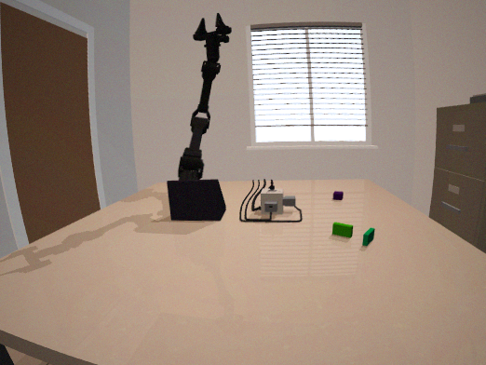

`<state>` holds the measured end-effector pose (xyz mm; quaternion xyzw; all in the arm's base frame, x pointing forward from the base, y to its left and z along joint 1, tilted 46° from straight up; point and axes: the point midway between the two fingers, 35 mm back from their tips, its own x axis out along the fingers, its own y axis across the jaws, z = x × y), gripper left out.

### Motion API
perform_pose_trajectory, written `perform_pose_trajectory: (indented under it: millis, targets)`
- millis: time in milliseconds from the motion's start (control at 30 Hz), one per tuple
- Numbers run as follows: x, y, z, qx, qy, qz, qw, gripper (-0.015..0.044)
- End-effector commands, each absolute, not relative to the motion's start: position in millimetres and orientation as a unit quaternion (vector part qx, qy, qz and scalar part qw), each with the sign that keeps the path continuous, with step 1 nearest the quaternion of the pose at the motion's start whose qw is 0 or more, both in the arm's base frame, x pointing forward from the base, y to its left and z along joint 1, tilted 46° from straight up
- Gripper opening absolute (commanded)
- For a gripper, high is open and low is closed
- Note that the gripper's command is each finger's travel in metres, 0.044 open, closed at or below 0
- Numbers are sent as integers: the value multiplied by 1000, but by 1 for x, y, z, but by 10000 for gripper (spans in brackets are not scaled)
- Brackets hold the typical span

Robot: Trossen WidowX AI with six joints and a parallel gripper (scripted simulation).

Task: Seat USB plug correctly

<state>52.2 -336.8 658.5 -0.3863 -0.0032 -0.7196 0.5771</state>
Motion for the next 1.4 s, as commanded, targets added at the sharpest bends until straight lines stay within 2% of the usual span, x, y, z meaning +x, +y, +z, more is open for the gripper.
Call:
perform_pose_trajectory:
  millis: [0, 167, 333, 500, 633, 767, 900, 1033, 1167, 1367]
  targets:
    - [105, -369, 611, -322, 8, -658, 680, 440]
    - [181, -392, 533, -199, 35, -562, 802, 440]
    - [248, -391, 446, -45, 89, -466, 879, 440]
    - [305, -362, 354, 131, 165, -372, 904, 440]
    - [338, -318, 281, 281, 243, -305, 877, 440]
    - [357, -258, 213, 429, 335, -256, 799, 440]
    - [357, -185, 155, 561, 438, -232, 663, 440]
    - [339, -103, 113, 658, 541, -248, 461, 440]
    - [303, -26, 96, 690, 614, -309, 228, 440]
    - [298, -24, 94, 690, 617, -314, 213, 440]
